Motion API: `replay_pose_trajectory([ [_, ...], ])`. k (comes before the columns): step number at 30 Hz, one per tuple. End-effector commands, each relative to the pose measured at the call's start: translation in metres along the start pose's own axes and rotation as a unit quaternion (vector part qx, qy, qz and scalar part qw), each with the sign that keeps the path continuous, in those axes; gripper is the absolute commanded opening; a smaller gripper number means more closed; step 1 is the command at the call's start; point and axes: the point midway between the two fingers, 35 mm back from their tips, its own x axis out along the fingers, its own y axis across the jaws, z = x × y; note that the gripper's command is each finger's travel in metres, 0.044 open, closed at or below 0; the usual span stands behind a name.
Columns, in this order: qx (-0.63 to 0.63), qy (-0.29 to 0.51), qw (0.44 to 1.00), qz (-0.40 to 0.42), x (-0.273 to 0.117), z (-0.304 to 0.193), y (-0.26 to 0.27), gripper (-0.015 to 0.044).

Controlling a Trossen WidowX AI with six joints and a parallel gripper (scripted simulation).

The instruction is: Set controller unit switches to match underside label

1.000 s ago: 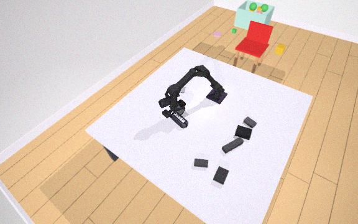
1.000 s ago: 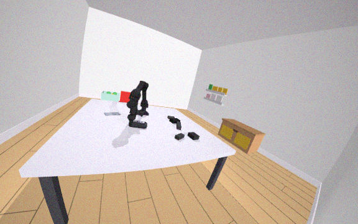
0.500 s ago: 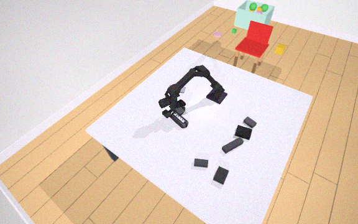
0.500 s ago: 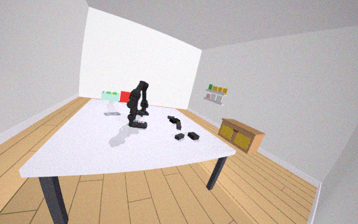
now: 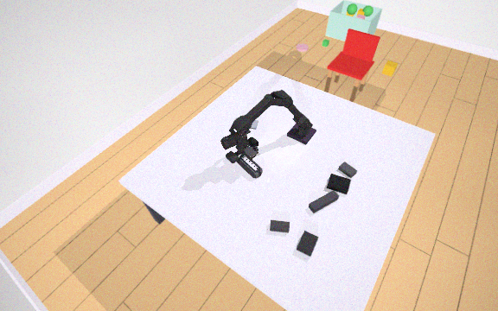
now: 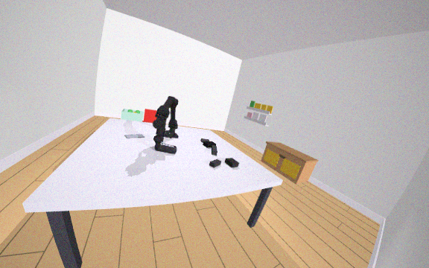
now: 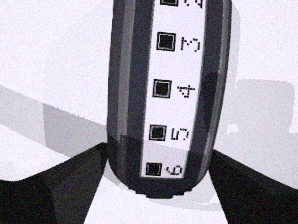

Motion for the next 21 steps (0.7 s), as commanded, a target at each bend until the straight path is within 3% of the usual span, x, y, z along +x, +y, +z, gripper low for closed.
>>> replay_pose_trajectory([
  [1,0.001,0.000,1.000,-0.001,-0.002,0.001,-0.001,0.0336],
  [21,0.001,0.000,1.000,-0.001,-0.017,0.006,-0.001,0.0336],
])
